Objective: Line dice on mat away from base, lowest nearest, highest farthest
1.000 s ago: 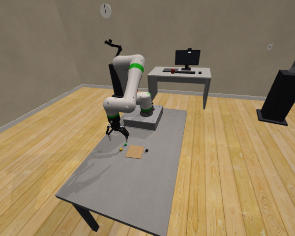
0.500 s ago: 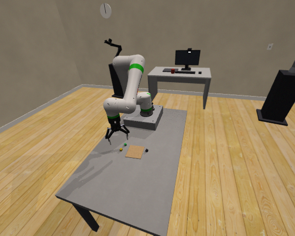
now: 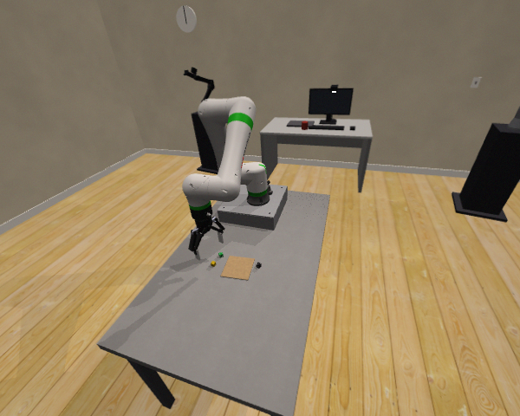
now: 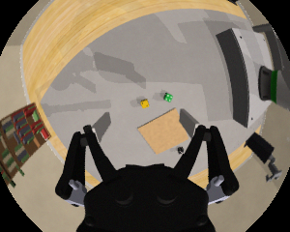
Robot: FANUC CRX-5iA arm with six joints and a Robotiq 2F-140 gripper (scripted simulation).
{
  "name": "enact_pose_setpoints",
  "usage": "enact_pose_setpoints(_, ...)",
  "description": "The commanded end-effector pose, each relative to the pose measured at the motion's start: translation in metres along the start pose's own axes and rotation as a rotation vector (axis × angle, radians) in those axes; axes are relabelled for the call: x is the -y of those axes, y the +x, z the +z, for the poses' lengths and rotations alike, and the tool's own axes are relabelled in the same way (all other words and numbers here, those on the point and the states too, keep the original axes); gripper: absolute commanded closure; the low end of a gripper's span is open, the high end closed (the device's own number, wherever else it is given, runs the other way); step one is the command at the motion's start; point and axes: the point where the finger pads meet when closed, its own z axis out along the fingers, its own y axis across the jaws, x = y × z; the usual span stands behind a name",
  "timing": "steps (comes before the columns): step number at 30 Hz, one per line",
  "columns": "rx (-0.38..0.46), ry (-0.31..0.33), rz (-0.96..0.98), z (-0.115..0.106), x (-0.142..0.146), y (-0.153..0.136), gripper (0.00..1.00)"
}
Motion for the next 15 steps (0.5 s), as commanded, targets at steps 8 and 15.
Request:
enact_pose_setpoints(8,0.01,-0.005,-0.273,0.0032,-0.0003,0.0001,0.0)
enact_pose_setpoints(15,0.01,-0.005,-0.292,0.0034,-0.0003,0.0001,0.79)
